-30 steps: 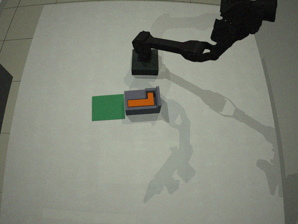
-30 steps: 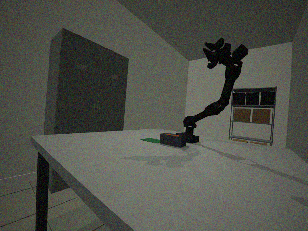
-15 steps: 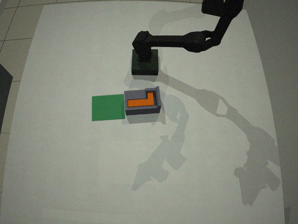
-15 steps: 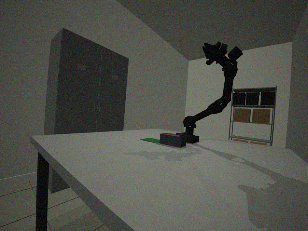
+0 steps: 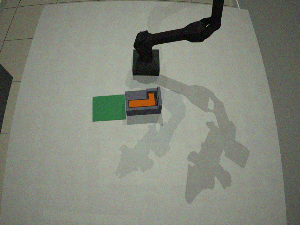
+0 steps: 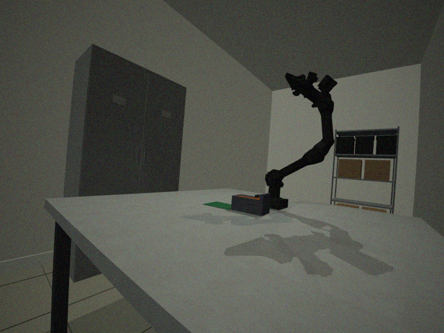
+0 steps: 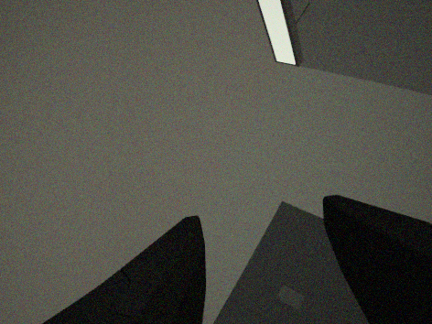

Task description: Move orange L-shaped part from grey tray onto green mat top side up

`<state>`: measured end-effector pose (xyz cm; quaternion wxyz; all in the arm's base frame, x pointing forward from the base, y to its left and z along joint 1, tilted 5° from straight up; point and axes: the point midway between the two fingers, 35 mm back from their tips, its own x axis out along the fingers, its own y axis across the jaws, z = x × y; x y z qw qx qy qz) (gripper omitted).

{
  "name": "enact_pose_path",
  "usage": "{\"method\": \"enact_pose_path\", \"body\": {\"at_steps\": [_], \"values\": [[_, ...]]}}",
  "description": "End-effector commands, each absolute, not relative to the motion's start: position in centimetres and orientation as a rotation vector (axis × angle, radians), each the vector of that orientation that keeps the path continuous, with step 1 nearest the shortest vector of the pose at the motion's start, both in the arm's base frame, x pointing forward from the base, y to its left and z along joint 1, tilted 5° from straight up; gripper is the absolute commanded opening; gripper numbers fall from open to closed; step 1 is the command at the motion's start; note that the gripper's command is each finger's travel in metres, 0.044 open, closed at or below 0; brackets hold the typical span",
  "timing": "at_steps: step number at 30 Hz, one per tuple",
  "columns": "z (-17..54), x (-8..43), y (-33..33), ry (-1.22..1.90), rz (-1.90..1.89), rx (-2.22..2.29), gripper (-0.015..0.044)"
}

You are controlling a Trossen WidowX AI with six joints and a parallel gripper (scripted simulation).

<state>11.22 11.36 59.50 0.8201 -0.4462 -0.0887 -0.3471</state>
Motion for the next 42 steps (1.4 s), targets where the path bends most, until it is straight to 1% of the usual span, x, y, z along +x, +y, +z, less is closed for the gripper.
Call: {"method": "enact_pose_path", "body": {"at_steps": [1, 5, 8, 14, 18, 24, 30, 35, 42], "values": [[59.5, 9.8, 6.7, -0.206, -0.694, -0.75, 0.018], [58.4, 9.7, 0.8, -0.19, -0.622, -0.499, 0.018], [56.5, 11.3, -3.2, -0.135, -0.521, -0.334, 0.018], [51.4, 16.2, -7.7, 0.029, -0.35, -0.091, 0.018], [46.2, 20.9, -8.7, 0.209, -0.223, 0.068, 0.018], [38.5, 26.3, -6.5, 0.488, -0.072, 0.192, 0.018], [28.9, 29.4, -0.8, 0.863, 0.066, 0.218, 0.018], [21.2, 28.5, 4.7, 1.187, 0.152, 0.111, 0.018], [12.6, 23.1, 10.2, 1.579, 0.203, -0.204, 0.018]]}}
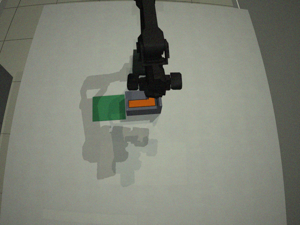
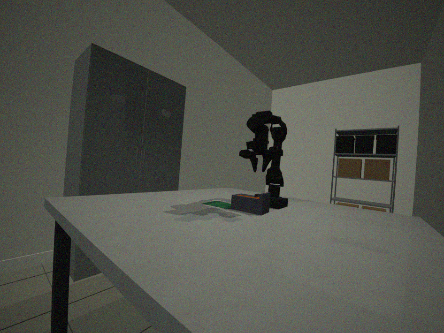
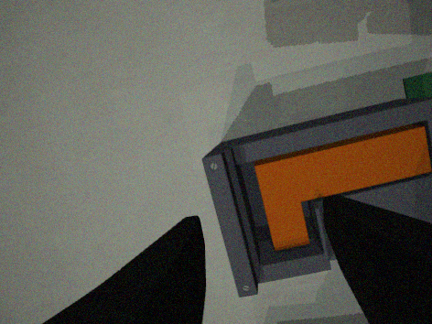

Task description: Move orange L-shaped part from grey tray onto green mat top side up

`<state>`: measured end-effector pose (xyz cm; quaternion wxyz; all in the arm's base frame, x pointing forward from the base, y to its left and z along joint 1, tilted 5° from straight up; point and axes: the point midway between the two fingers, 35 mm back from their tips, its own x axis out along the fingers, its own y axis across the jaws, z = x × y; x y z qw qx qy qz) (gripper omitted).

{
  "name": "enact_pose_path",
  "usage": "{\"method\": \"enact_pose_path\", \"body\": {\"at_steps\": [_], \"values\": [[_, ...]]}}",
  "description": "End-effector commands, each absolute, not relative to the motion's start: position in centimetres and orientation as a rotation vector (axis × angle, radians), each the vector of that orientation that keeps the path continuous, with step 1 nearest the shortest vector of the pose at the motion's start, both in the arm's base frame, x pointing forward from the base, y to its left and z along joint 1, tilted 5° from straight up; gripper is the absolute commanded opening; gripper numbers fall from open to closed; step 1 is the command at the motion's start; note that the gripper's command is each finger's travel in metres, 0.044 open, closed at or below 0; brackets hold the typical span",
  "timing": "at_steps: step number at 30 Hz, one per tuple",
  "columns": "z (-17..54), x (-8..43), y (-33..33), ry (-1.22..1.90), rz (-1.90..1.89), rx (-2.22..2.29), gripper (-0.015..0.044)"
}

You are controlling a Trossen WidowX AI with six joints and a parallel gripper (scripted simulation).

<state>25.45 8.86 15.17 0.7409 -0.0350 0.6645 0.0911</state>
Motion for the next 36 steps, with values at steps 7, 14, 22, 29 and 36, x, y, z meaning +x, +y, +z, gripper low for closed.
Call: {"method": "enact_pose_path", "body": {"at_steps": [7, 14, 22, 29, 36], "values": [[11.2, 22.5, 10.5, 1.611, 0.204, -0.245, 0.018], [4.8, 22.1, 10.3, 1.611, 0.204, -0.245, 0.018], [4.3, 22.1, 10.3, 1.611, 0.204, -0.245, 0.018], [3.1, 22.1, 10.2, 1.611, 0.204, -0.245, 0.018], [2.0, 22.0, 10.2, 1.611, 0.204, -0.245, 0.018]]}}
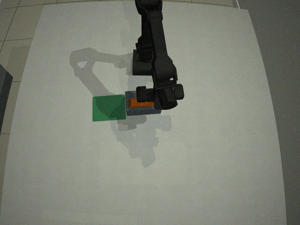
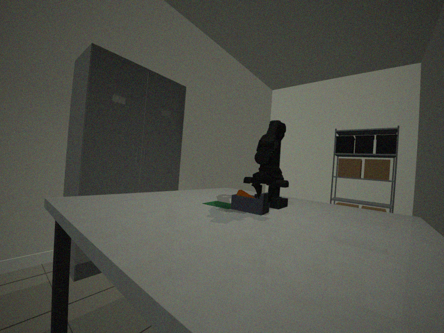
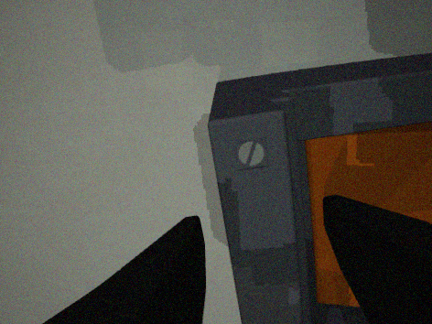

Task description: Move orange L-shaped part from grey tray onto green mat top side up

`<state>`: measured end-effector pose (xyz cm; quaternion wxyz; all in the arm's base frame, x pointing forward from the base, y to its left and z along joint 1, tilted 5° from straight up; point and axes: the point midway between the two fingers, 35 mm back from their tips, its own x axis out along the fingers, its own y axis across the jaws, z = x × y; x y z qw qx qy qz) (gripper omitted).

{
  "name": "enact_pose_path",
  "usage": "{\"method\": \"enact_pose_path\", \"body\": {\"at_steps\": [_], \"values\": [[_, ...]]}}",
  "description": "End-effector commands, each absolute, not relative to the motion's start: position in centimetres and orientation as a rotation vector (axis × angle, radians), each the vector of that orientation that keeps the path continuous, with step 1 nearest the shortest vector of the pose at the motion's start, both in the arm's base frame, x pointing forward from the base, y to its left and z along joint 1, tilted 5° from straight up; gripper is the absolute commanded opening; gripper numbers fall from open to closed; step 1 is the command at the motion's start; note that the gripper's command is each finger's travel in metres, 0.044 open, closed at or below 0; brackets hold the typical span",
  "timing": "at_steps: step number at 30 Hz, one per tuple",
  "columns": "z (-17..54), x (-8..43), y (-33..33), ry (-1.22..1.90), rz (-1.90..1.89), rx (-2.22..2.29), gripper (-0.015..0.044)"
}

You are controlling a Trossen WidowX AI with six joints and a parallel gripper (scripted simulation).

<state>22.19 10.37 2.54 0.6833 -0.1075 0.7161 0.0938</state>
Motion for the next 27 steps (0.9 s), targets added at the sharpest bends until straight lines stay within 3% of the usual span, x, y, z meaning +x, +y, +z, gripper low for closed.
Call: {"method": "enact_pose_path", "body": {"at_steps": [1, 27], "values": [[1.81, 22.0, 10.19, 1.611, 0.204, -0.245, 0.018], [1.5, 21.88, 10.69, 1.609, 0.208, -0.242, 0.018]]}}
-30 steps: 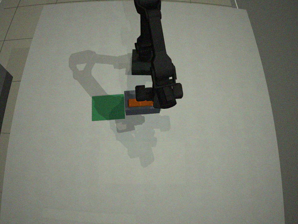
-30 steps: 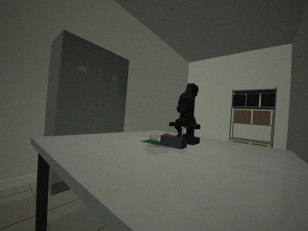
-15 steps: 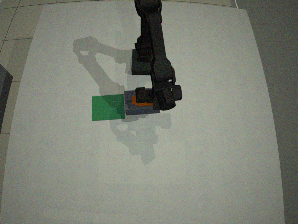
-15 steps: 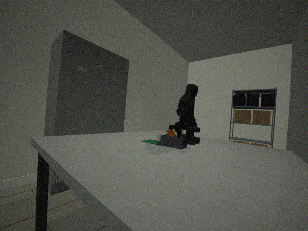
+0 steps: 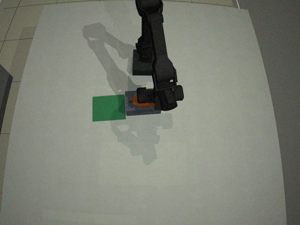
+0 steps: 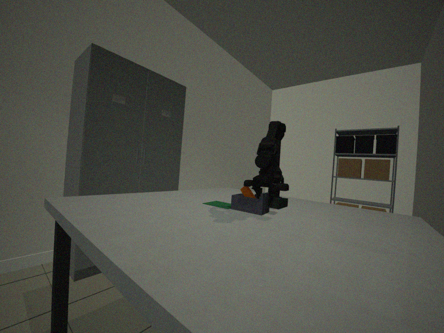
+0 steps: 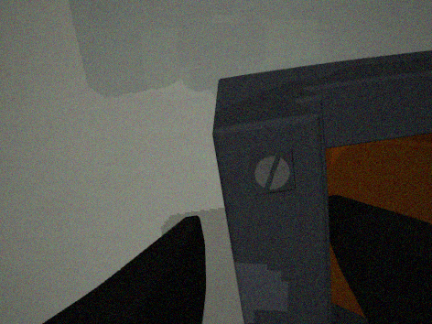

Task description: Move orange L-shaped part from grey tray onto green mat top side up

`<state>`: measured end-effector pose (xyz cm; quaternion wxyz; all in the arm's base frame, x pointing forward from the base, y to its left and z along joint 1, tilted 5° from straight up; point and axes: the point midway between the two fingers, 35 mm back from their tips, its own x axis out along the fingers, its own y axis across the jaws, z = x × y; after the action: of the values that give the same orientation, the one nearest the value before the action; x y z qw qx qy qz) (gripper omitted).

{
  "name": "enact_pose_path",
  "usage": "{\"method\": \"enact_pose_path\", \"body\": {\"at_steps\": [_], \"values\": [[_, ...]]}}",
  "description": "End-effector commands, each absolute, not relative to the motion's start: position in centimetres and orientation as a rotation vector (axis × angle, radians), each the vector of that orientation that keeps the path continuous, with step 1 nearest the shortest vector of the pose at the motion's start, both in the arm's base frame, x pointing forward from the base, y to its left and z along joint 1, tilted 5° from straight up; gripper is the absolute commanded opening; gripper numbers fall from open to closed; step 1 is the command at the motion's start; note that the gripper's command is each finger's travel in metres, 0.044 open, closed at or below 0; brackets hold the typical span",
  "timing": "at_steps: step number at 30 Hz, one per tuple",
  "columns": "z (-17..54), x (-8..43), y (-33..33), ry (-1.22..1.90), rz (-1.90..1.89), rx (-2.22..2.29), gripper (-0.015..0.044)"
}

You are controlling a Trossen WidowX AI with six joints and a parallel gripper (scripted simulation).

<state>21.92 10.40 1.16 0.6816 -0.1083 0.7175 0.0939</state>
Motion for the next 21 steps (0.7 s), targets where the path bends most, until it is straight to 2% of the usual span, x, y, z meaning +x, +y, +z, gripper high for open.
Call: {"method": "enact_pose_path", "body": {"at_steps": [1, 8, 16, 21], "values": [[1.7, 21.8, 10.9, 1.61, 0.207, -0.243, 0.018], [3.0, 21.8, 11.4, 1.611, 0.205, -0.244, 0.018], [11.7, 22.5, 10.6, 1.611, 0.204, -0.245, 0.018], [11.7, 22.7, 10.8, 1.594, 0.208, -0.234, 0.018]]}}
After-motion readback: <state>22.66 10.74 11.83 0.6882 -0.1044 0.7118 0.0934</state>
